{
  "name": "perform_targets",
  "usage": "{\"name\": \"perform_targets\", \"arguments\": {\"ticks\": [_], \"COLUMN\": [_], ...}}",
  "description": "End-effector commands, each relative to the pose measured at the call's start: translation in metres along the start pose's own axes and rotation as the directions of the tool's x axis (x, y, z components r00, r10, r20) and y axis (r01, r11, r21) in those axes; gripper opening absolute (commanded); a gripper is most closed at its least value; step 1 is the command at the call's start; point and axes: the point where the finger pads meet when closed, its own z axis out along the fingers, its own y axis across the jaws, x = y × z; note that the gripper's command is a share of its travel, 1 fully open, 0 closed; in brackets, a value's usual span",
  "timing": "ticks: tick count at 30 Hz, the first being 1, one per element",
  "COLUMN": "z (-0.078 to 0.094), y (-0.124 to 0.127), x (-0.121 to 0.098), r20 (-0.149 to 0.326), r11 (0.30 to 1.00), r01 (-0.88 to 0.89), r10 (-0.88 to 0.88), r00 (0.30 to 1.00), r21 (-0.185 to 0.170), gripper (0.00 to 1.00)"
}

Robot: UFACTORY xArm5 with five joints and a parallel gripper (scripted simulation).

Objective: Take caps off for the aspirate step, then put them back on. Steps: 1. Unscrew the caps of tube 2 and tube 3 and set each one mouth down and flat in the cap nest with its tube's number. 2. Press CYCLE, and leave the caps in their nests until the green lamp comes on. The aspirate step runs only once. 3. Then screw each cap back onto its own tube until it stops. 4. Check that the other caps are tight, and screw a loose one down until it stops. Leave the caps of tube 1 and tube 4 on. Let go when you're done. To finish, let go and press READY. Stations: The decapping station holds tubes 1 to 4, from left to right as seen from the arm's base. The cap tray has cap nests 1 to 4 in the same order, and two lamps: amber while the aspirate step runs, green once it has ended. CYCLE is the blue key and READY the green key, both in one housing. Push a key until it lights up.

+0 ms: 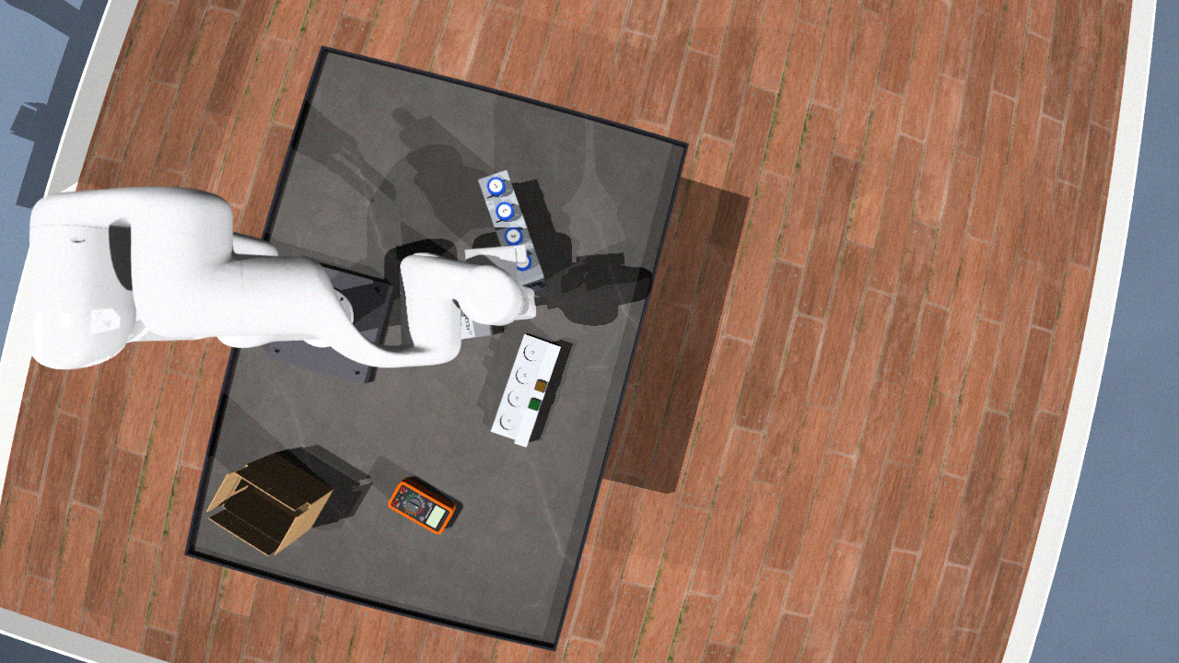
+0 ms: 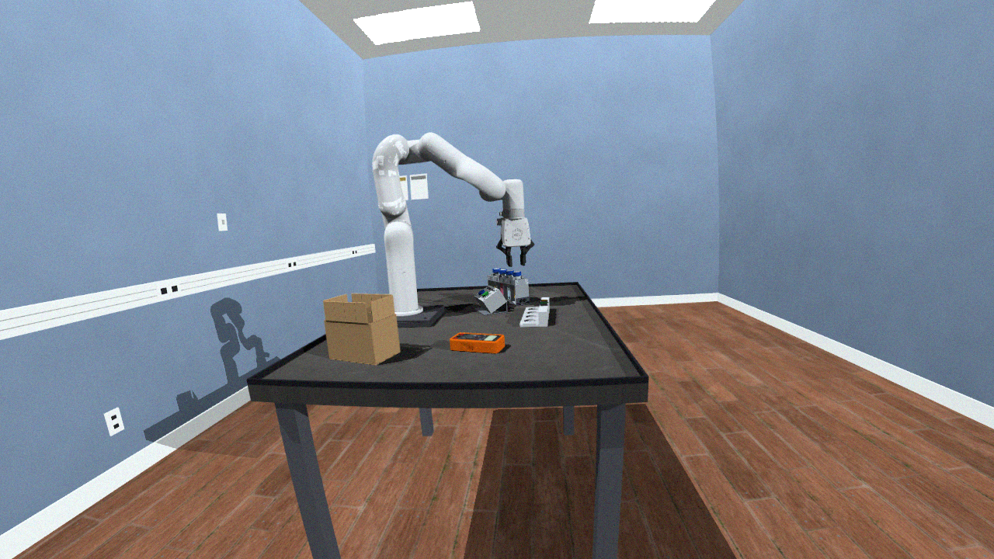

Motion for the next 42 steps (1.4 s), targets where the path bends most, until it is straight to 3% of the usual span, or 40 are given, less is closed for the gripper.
{"name": "perform_targets", "arguments": {"ticks": [1,14,22,25,27,28,33,38,42], "z": [-0.001,-0.001,-0.001,-0.001,-0.001,-0.001,-0.001,0.000,0.000], "y": [0.001,0.001,0.001,0.001,0.001,0.001,0.001,0.001,0.001], "x": [0.000,0.000,0.000,0.025,0.025,0.033,0.057,0.083,0.109], "r20": [0.009,0.011,0.011,0.011,0.011,0.011,0.009,0.008,0.008], "r11": [0.997,0.968,0.968,1.000,1.000,0.997,0.957,0.872,0.862], "r01": [0.078,0.252,0.252,0.005,0.005,-0.079,-0.291,-0.490,-0.506], "r10": [-0.078,-0.252,-0.252,-0.005,-0.005,0.079,0.291,0.490,0.506], "r00": [0.997,0.968,0.968,1.000,1.000,0.997,0.957,0.872,0.862], "r21": [-0.002,0.002,0.002,-0.001,-0.001,-0.002,-0.004,-0.006,-0.006], "gripper": [0.46,0.46,0.46,0.46,0.46,0.46,0.46,0.46,0.46]}}
